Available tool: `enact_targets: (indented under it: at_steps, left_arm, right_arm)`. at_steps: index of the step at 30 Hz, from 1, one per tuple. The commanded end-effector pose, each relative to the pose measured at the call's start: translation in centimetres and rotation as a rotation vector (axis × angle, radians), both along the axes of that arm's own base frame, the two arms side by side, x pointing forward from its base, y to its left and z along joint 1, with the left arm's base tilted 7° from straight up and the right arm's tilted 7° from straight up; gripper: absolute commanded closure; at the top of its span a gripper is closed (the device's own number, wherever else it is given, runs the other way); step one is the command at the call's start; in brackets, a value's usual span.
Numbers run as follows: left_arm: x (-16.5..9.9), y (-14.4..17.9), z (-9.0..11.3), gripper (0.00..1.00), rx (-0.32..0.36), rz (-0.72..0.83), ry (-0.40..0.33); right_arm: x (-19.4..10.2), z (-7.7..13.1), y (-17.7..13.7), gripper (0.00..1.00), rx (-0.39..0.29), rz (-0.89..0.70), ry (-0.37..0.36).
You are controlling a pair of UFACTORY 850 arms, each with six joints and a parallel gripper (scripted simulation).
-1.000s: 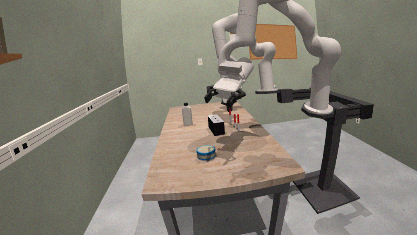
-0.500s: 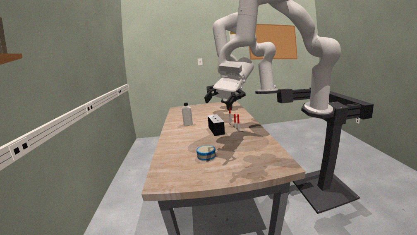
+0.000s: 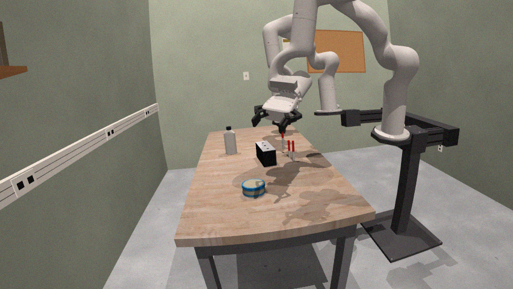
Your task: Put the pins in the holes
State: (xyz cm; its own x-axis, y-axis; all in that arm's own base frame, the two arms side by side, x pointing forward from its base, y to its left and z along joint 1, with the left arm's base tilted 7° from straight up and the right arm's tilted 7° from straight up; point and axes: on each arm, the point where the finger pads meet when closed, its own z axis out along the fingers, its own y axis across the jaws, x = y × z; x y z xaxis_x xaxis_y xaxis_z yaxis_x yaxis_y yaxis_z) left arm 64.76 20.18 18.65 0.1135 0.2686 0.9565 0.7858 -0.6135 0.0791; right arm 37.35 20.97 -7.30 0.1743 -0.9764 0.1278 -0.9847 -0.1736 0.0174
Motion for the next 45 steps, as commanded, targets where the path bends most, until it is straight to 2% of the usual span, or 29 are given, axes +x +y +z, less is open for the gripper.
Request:
enact_targets:
  at_steps: [1,29,32,42,44,45]
  left_arm:
    - [0.1,0.0,0.1,0.0,0.001,0.0,-0.002]
    - [0.1,0.0,0.1,0.0,0.001,0.0,-0.002]
    - [0.1,0.0,0.1,0.0,0.001,0.0,-0.002]
    - [0.1,0.0,0.1,0.0,0.001,0.0,-0.002]
    - [0.1,0.0,0.1,0.0,0.001,0.0,-0.002]
    - [0.1,0.0,0.1,0.0,0.001,0.0,-0.002]
  right_arm:
    - [0.1,0.3,0.1,1.0,0.001,0.0,-0.003]
    - [-0.1,2.3,0.2,1.0,0.004,0.002,-0.017]
    - [-0.1,3.4,0.4,1.0,0.004,0.002,-0.017]
    - [-0.2,9.8,1.2,1.0,0.004,0.002,-0.017]
    - [-0.2,9.8,1.2,1.0,0.004,0.002,-0.017]
    - [-0.2,10.5,1.3,1.0,0.005,0.002,-0.017]
